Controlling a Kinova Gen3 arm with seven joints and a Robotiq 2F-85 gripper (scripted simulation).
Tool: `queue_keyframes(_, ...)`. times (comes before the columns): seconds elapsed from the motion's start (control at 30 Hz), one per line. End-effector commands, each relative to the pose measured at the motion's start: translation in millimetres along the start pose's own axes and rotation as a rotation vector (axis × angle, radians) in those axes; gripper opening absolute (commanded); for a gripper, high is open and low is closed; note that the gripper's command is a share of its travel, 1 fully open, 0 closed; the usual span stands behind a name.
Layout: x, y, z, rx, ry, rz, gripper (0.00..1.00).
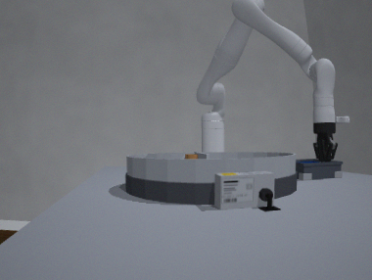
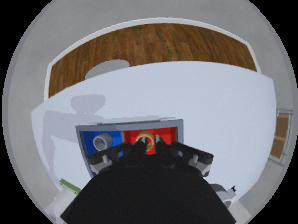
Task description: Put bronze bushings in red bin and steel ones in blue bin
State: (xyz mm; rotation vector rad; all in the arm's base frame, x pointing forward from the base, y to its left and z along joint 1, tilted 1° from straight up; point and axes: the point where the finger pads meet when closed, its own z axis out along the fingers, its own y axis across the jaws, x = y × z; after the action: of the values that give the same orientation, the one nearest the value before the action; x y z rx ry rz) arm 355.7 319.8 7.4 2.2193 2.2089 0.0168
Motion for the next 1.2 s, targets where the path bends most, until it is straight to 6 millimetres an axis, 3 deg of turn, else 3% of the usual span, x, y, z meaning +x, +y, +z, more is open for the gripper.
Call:
queue_keyframes(0.0,0,0,-1,-0.002,0.001,0.000,0.16)
queue_keyframes(1.17,0,1,-12,-0.001,0.001,0.000,0.16)
